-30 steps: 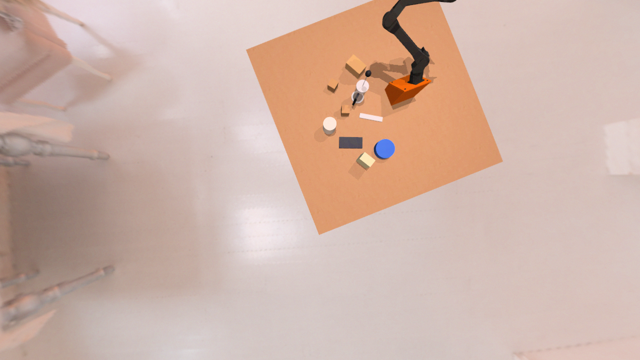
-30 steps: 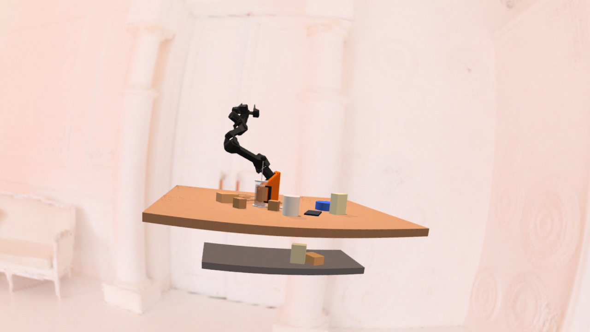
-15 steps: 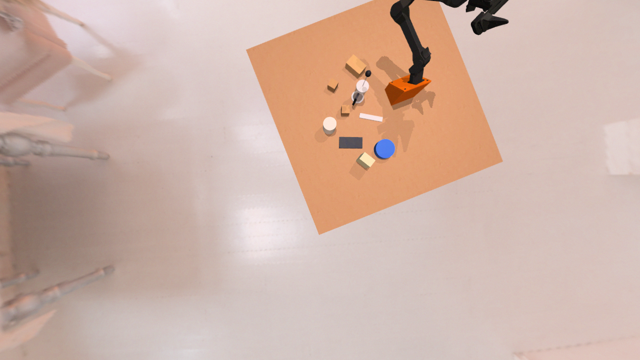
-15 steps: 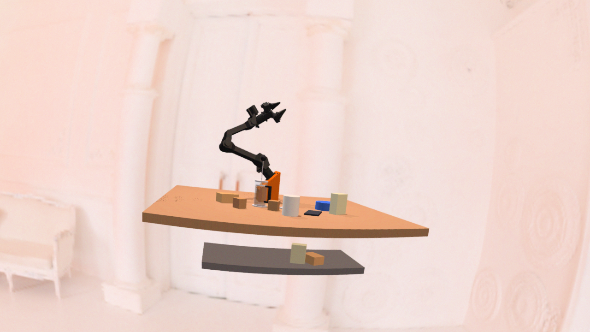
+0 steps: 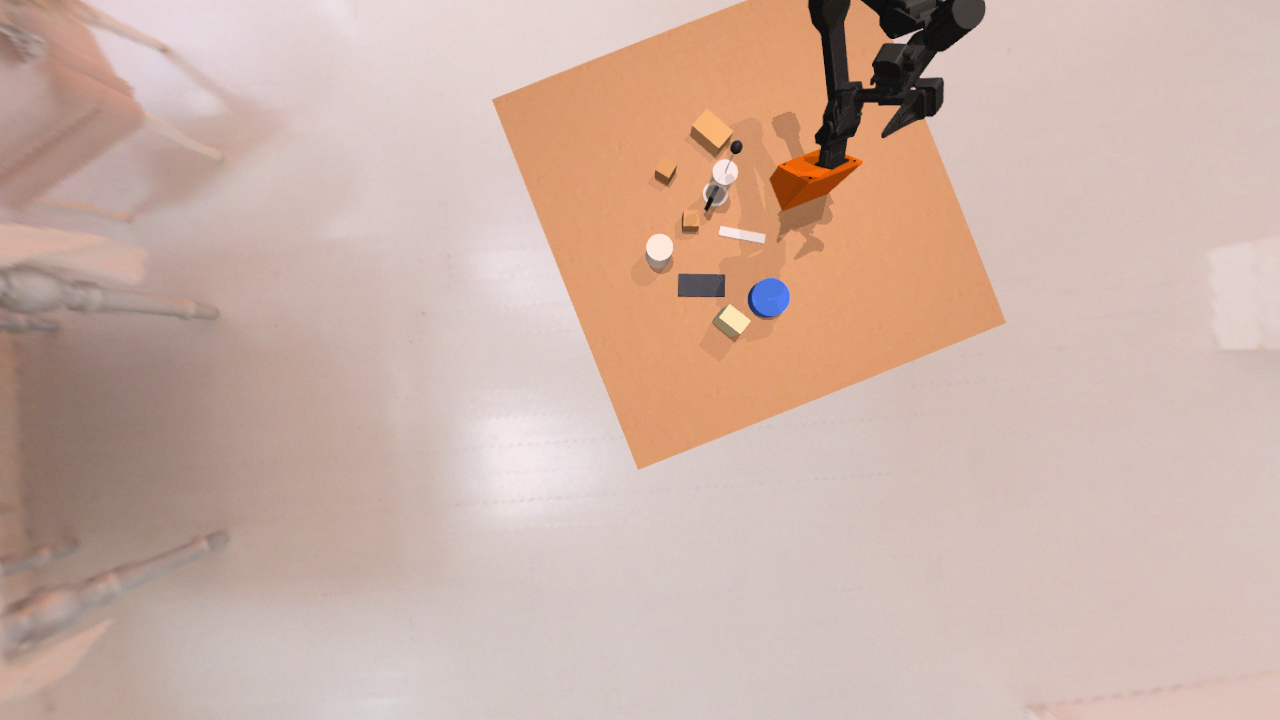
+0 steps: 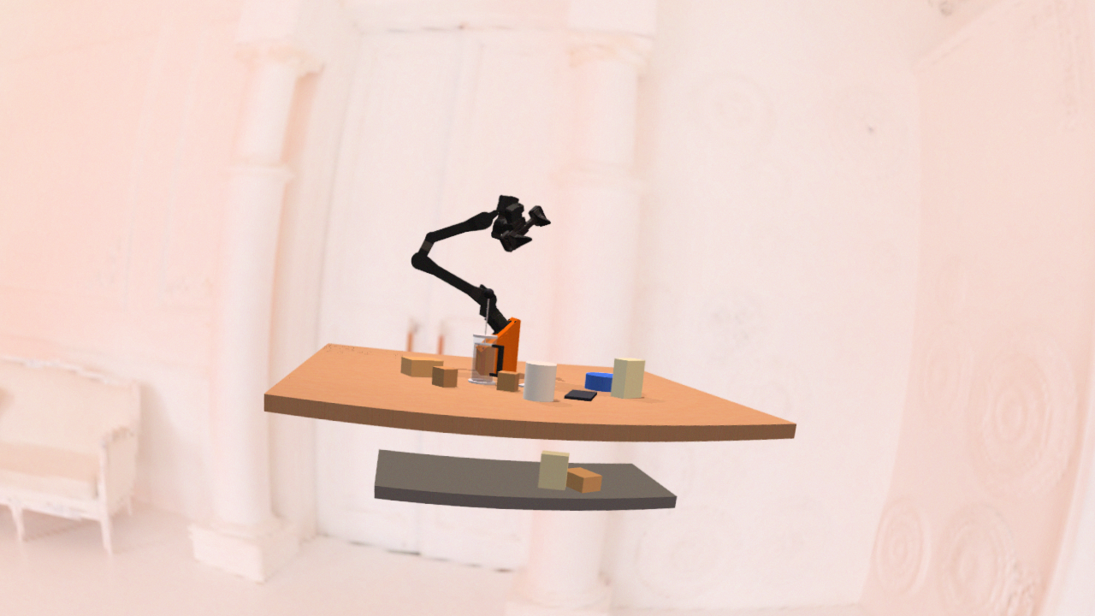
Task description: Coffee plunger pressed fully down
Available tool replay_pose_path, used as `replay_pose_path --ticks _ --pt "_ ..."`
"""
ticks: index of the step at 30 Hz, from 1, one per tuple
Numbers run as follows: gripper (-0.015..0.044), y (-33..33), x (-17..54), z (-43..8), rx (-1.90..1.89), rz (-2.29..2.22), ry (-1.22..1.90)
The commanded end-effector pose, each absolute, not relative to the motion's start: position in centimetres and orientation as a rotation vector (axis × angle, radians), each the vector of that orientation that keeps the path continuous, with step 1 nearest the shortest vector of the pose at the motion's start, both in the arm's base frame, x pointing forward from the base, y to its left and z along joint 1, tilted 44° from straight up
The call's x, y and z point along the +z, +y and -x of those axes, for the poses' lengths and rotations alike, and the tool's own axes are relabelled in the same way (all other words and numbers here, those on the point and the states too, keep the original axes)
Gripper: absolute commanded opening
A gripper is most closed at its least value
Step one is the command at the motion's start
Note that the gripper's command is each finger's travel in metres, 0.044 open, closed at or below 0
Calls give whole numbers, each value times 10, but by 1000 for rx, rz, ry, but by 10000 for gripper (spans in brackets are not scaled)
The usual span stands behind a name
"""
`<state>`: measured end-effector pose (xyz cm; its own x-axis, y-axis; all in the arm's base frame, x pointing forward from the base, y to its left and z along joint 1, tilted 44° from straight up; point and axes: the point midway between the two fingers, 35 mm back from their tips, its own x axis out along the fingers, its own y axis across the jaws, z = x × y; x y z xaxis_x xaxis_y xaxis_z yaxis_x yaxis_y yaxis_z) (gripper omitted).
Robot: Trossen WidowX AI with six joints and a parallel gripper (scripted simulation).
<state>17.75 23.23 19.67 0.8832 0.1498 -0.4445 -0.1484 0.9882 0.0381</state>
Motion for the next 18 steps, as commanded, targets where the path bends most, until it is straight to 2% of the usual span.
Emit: replay_pose_path --ticks 1,10,18 --pt "440 179 188 -211 -115 158 440" --pt "440 55 199 -244 -635 594 440" --pt "440 35 186 -244 -665 625 453"
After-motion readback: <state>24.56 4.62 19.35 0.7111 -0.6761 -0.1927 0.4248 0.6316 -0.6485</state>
